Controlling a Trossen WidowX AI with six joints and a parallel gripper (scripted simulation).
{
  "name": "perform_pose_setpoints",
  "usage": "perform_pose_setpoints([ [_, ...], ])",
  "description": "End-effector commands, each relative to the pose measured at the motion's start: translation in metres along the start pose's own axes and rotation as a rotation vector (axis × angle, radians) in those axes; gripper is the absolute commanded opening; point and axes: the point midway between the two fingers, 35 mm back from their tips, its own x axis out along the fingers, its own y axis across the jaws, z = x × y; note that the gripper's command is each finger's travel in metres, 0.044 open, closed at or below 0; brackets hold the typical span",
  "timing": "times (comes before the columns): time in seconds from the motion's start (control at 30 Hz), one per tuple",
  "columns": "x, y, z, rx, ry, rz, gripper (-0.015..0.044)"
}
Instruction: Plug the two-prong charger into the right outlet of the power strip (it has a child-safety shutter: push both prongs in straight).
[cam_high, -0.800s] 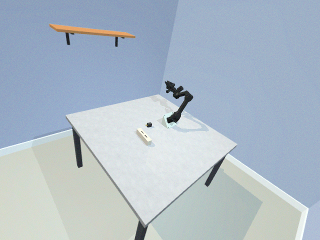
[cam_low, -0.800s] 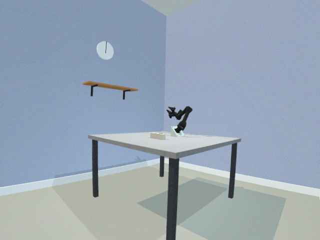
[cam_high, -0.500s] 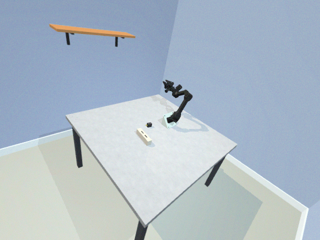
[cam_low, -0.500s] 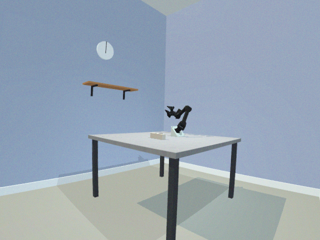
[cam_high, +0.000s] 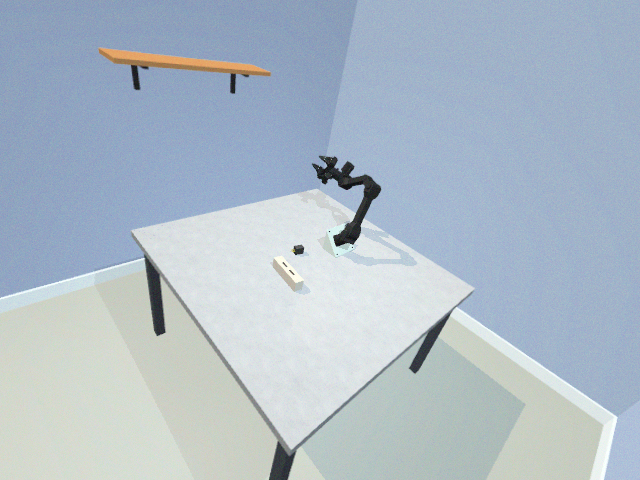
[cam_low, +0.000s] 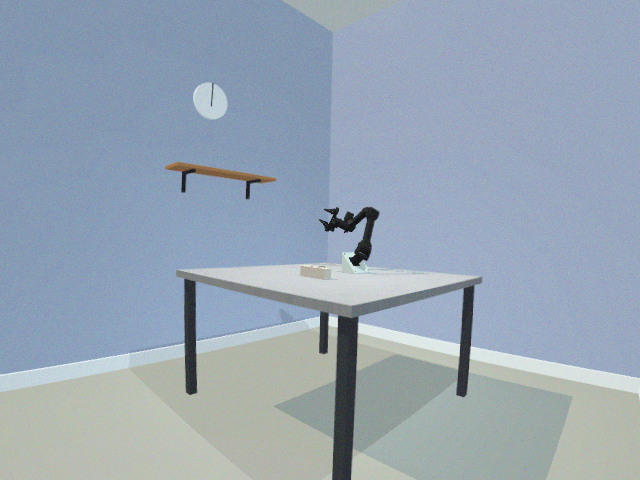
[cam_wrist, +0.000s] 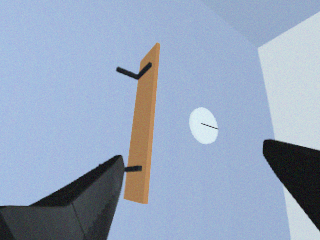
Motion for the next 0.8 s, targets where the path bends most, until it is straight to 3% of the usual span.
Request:
perform_pose_setpoints([
  [0.0,0.019,0.0,0.018,0.111,-0.045,0.039,0.044],
  [0.77,0.092,0.002,0.129,0.58,-0.247,0.332,0.044],
])
